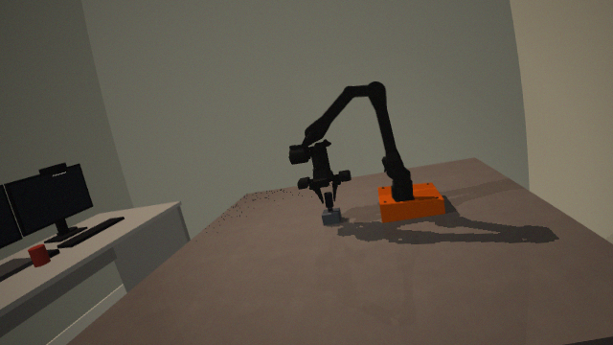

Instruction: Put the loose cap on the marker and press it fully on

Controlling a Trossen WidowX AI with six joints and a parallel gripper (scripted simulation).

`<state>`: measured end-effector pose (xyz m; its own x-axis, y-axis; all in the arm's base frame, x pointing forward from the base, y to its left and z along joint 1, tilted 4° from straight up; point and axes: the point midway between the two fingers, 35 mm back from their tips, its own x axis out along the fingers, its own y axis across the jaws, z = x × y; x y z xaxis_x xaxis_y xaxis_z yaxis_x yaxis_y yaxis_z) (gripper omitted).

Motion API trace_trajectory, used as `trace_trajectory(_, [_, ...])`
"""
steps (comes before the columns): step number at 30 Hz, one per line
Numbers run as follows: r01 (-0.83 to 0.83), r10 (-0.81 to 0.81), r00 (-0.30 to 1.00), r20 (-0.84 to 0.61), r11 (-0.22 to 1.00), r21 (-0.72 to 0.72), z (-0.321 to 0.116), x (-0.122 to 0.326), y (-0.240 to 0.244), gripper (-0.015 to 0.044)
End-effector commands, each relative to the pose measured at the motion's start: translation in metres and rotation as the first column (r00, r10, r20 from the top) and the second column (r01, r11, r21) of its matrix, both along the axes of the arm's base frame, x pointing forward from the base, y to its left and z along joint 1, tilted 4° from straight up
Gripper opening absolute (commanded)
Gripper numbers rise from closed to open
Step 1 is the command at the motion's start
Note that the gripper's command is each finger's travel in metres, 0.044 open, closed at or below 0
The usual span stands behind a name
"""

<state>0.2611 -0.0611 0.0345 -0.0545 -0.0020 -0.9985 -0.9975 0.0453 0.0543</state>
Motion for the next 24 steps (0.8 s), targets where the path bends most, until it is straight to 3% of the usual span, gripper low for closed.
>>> trace_trajectory(1, [0.000, 0.000, 1.000, 0.000, 1.000, 0.000, 0.000, 0.000, 0.000, 0.0289])
trace_trajectory(7, [0.000, 0.000, 1.000, 0.000, 1.000, 0.000, 0.000, 0.000, 0.000, 0.0440])
trace_trajectory(10, [0.000, 0.000, 1.000, 0.000, 1.000, 0.000, 0.010, 0.002, 0.000, 0.0440])
trace_trajectory(15, [0.000, 0.000, 1.000, 0.000, 1.000, 0.000, 0.073, 0.004, 0.000, 0.0440])
trace_trajectory(19, [0.000, 0.000, 1.000, 0.000, 1.000, 0.000, 0.075, 0.004, 0.000, 0.0440])
trace_trajectory(21, [0.063, -0.063, 0.998, 0.000, 0.998, -0.003, 0.075, 0.004, 0.000, 0.0387])
trace_trajectory(24, [0.328, -0.328, 0.945, 0.004, 0.945, -0.018, 0.073, 0.003, 0.001, 0.0309])
